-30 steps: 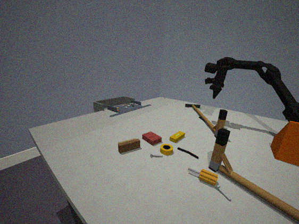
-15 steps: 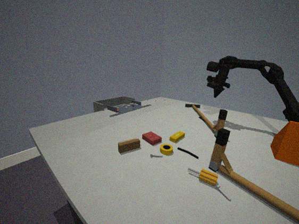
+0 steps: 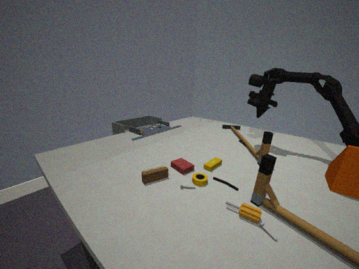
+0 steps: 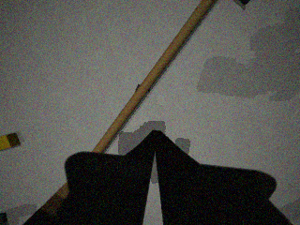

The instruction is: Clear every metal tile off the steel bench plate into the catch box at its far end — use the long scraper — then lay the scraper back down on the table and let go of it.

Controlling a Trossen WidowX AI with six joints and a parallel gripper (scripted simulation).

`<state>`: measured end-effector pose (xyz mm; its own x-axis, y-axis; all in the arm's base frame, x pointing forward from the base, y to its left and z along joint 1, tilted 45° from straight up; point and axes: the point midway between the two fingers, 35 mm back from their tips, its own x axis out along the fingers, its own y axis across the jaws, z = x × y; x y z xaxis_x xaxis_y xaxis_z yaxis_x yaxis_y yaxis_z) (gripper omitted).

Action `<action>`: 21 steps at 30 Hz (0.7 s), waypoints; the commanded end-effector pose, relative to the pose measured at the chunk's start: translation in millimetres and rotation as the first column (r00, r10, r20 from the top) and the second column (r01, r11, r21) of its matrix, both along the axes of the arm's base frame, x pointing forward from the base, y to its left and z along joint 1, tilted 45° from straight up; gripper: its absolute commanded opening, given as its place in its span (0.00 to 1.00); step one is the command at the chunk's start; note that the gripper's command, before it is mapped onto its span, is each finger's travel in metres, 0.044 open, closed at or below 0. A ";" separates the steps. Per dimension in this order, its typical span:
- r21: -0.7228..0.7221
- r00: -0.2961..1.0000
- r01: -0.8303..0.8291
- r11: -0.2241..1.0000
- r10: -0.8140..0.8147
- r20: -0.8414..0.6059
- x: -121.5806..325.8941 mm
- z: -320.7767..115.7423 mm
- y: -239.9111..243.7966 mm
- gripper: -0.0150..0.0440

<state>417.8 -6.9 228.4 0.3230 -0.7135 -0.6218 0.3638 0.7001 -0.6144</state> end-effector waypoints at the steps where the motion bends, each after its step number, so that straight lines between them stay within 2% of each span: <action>1: -0.001 1.000 0.000 1.000 0.000 -0.004 2.4 -5.7 -5.9 0.25; 21: 0.005 1.000 0.002 1.000 -0.002 -0.005 14.7 -38.9 -36.2 0.25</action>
<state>431.3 -39.5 194.2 0.3167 -0.7154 -0.6228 0.3677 0.6979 -0.6147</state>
